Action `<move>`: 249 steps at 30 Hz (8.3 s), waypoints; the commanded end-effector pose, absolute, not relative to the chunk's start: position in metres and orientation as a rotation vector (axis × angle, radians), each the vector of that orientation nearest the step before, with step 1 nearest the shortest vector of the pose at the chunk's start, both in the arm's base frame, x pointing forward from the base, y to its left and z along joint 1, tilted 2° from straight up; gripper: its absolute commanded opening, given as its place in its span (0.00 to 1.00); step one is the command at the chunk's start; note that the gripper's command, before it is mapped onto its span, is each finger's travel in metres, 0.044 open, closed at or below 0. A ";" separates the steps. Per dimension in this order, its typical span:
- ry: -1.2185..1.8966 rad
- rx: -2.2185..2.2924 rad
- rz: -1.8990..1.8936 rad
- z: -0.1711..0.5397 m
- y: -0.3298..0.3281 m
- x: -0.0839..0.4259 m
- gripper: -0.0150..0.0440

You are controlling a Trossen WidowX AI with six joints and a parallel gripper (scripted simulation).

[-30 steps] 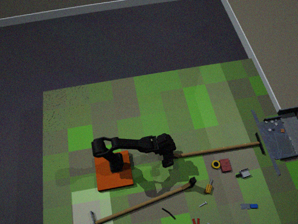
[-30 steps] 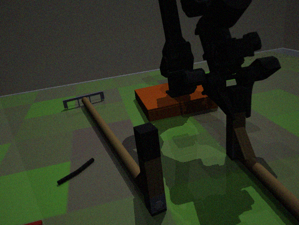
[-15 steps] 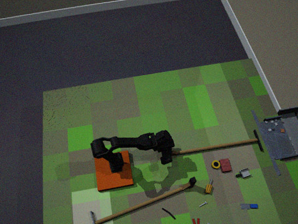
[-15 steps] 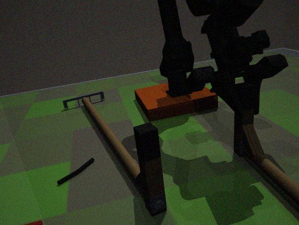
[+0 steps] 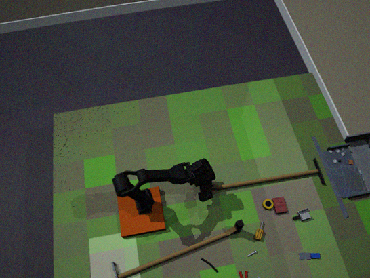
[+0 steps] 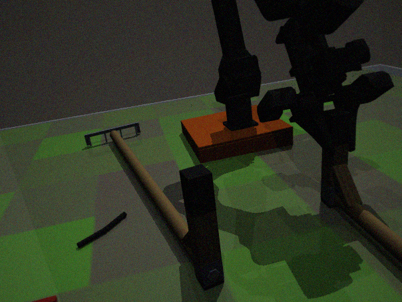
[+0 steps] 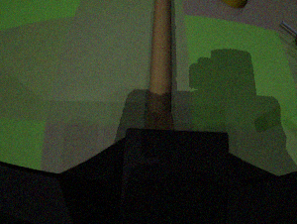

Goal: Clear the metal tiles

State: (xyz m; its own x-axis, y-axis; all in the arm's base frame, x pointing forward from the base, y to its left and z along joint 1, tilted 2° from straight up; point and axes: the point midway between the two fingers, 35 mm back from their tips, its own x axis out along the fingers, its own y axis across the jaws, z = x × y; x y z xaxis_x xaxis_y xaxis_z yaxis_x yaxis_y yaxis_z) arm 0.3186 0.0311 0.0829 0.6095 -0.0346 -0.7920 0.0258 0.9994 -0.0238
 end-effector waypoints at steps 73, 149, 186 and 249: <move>0.895 -0.015 -0.013 0.090 0.040 0.417 0.25; 0.887 -0.015 -0.013 0.098 0.038 0.504 0.25; 0.898 -0.015 -0.016 0.092 0.035 0.524 0.25; 0.894 -0.015 -0.015 0.107 0.040 0.464 0.25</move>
State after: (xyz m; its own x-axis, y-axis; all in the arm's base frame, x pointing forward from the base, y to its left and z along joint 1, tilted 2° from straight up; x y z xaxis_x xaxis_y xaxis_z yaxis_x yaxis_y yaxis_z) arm 0.4645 0.0390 0.0980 0.6073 -0.0202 -0.7942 0.0050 0.9998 -0.0215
